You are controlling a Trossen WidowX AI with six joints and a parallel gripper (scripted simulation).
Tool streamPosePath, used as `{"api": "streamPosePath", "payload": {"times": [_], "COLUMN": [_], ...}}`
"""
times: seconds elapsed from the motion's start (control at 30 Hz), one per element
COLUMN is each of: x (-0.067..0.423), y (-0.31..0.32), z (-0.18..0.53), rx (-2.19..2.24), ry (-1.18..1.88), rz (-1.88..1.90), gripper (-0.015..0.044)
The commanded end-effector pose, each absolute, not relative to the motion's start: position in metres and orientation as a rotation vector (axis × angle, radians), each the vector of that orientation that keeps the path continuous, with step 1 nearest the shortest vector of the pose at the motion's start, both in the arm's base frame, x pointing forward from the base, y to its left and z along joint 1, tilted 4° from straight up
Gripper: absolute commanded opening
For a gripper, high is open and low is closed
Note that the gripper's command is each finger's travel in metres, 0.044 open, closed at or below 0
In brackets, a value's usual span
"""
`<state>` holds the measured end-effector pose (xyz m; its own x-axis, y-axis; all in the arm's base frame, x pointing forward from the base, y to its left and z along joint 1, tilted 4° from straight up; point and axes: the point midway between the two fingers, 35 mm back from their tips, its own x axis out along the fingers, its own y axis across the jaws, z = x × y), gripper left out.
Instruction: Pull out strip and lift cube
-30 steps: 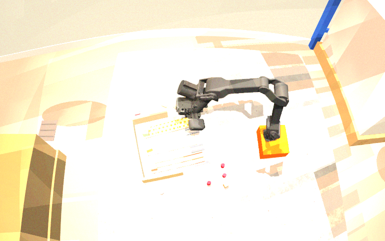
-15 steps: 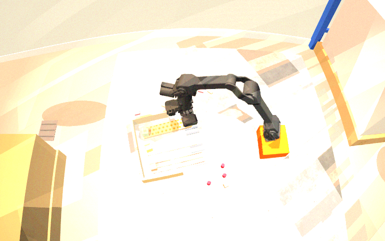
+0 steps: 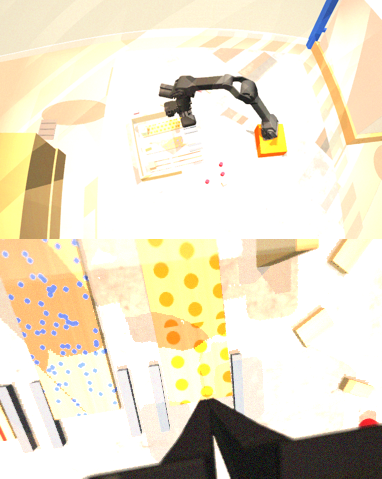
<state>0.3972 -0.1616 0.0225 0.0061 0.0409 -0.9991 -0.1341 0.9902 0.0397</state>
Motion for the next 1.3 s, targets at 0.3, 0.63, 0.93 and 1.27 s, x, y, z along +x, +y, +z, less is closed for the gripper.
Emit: {"api": "streamPosePath", "payload": {"times": [0.3,0.63,0.93,1.27], "x": [0.398,0.398,0.399,0.399], "y": [-0.161,-0.160,-0.159,-0.159], "z": [-0.002,-0.018,-0.032,-0.032], "rx": [-0.077,-0.077,-0.076,-0.076], "ry": [1.562,1.562,1.562,1.562], "rz": [0.139,0.139,0.139,0.139], "gripper": [0.0000,0.0000,0.0000,0.0000]}}
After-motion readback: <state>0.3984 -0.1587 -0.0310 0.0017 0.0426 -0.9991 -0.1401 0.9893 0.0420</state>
